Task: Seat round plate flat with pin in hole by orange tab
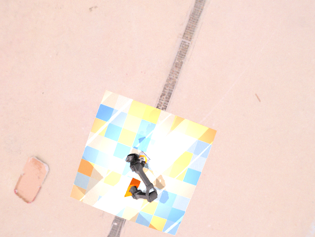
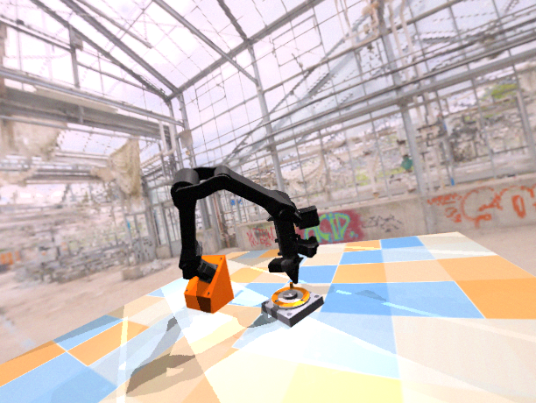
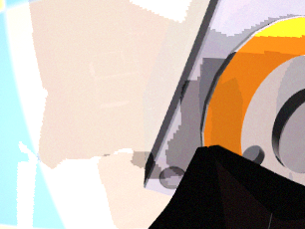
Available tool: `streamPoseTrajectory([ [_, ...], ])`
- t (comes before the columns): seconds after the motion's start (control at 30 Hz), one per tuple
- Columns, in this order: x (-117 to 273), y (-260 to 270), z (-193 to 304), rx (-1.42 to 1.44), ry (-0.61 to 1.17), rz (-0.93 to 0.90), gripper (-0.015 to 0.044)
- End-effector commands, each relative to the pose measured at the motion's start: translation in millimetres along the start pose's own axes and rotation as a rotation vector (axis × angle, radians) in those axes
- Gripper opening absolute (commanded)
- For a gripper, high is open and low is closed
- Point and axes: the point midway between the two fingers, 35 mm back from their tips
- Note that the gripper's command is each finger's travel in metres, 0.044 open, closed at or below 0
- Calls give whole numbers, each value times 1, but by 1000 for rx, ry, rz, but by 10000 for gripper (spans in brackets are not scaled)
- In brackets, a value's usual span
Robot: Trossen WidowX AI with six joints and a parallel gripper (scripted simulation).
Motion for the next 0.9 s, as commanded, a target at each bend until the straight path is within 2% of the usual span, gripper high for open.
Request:
streamPoseTrajectory([
  [0.0, -1, -3, 8, -1, 1, 3, 0],
  [0.87, 0, -17, 30, 1, 2, 3, 0],
])
Point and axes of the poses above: the point midway between the two fingers, 35 mm back from their tips, its own x axis back along the fingers, its own y axis across the jaws, z = x × y, and after that the axes turned 11 degrees about -x, right-handed
